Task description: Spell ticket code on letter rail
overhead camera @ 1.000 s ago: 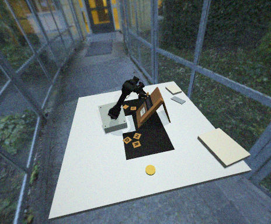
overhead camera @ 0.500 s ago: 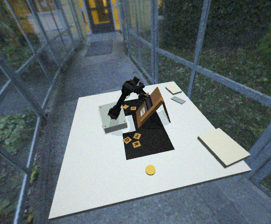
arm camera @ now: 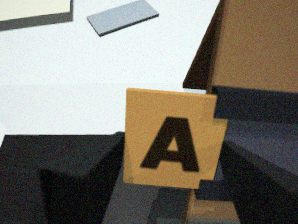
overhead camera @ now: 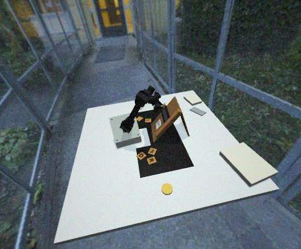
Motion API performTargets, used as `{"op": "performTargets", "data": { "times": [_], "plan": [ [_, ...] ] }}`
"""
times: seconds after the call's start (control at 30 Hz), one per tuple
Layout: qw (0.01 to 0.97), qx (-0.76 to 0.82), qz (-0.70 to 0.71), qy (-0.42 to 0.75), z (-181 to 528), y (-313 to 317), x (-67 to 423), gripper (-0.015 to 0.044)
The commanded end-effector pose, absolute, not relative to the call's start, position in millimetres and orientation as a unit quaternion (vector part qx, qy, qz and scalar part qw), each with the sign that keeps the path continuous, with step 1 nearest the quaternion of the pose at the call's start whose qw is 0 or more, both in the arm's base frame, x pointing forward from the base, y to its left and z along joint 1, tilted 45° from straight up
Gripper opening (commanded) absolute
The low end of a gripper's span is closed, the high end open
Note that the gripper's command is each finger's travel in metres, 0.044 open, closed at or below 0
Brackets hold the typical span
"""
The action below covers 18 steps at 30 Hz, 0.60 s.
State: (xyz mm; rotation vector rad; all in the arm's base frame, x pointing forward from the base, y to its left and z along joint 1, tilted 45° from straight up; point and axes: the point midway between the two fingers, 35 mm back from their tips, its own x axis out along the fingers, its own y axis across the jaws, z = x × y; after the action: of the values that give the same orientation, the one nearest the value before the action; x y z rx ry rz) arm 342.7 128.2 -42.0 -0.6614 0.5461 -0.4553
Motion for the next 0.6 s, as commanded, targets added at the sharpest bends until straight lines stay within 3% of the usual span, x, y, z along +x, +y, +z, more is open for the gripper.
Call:
{"op": "performTargets", "data": {
  "times": [0.0, 0.57],
  "plan": [
    [0.883, -0.321, -0.217, 0.265, -42.1, 125.0, 340.4, 0.0],
    [0.883, -0.321, -0.217, 0.266, -36.5, 119.0, 338.6, 0.0]
  ]
}}
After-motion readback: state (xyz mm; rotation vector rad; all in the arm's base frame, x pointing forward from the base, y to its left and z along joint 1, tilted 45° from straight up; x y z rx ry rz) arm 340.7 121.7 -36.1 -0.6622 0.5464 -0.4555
